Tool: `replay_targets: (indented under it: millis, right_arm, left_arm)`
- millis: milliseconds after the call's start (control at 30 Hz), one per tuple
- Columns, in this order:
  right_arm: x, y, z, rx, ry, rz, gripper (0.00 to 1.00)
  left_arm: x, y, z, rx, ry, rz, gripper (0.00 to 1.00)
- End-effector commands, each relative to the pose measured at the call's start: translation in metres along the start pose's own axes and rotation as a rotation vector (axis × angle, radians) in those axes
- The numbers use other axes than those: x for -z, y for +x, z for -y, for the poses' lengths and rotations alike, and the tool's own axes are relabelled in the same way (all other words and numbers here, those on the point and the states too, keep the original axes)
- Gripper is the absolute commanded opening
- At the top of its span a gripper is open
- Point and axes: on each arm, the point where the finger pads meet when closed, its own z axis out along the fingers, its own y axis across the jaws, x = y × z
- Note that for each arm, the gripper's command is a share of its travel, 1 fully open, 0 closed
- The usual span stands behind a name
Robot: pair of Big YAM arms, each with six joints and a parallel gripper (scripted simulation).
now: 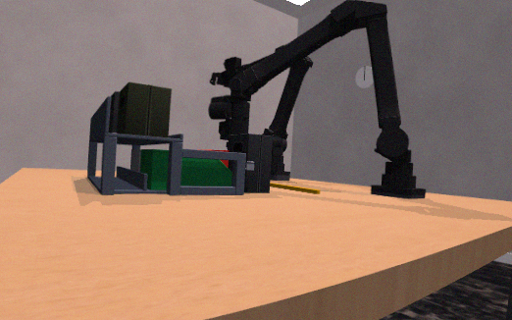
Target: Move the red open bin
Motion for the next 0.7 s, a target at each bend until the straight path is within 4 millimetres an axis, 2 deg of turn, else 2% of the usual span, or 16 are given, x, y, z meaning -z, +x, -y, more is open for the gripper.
replay_targets:
  millis: [0, 667]
  right_arm:
    - [0.0079, -0.0127, 0.0057, -0.016, 0.007, 0.016, 1.00]
    - [0.0079, -0.0127, 0.0057, -0.016, 0.007, 0.016, 1.00]
  left_arm:
    - [0.0204, -0.0095, 0.0035, 0.001, -0.026, 0.048, 0.00]
    - [0.0194, -0.0083, 0.0055, 0.001, -0.024, 0.045, 0.00]
